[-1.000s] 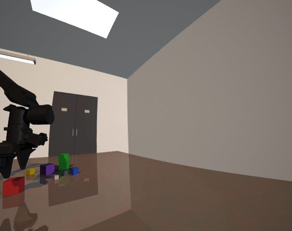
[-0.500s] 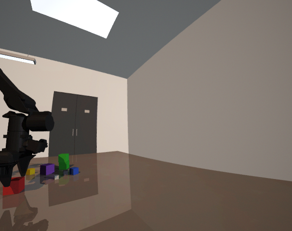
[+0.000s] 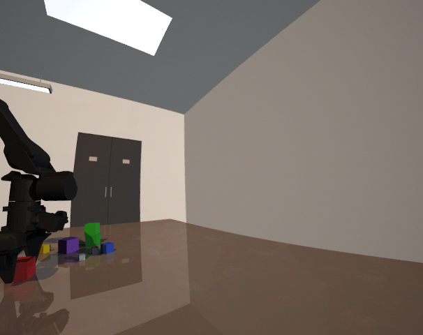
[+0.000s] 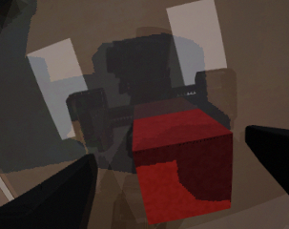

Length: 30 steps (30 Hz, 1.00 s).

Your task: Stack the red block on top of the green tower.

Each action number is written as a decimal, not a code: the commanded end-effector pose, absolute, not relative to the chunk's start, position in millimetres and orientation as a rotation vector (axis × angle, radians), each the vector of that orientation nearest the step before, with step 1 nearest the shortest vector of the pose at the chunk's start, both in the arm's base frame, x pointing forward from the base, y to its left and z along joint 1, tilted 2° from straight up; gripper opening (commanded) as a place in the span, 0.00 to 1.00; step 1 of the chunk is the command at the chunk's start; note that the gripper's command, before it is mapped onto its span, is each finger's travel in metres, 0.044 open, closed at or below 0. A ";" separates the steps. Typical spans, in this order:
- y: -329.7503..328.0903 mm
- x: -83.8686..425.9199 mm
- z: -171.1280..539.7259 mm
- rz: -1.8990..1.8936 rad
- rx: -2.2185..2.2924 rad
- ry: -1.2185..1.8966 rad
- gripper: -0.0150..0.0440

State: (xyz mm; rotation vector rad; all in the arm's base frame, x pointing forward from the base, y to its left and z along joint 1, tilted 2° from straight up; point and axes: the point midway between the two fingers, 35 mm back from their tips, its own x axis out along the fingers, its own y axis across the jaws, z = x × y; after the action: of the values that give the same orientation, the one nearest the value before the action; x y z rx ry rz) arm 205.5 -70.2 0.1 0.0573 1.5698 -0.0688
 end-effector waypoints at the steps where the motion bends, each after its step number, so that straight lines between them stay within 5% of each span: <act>1: -70.3 203.3 -4.0 -0.067 0.051 1.577 1.00; 14: -70.3 203.3 -3.6 -0.067 0.051 1.577 1.00; 24: -70.3 203.3 -3.6 -0.067 0.051 1.577 0.56; 30: -70.3 203.3 -3.6 -0.067 0.051 1.577 0.49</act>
State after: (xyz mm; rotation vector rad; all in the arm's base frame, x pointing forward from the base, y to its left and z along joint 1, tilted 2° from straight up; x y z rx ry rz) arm 203.4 -69.7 -3.6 0.0582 1.5766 -0.0680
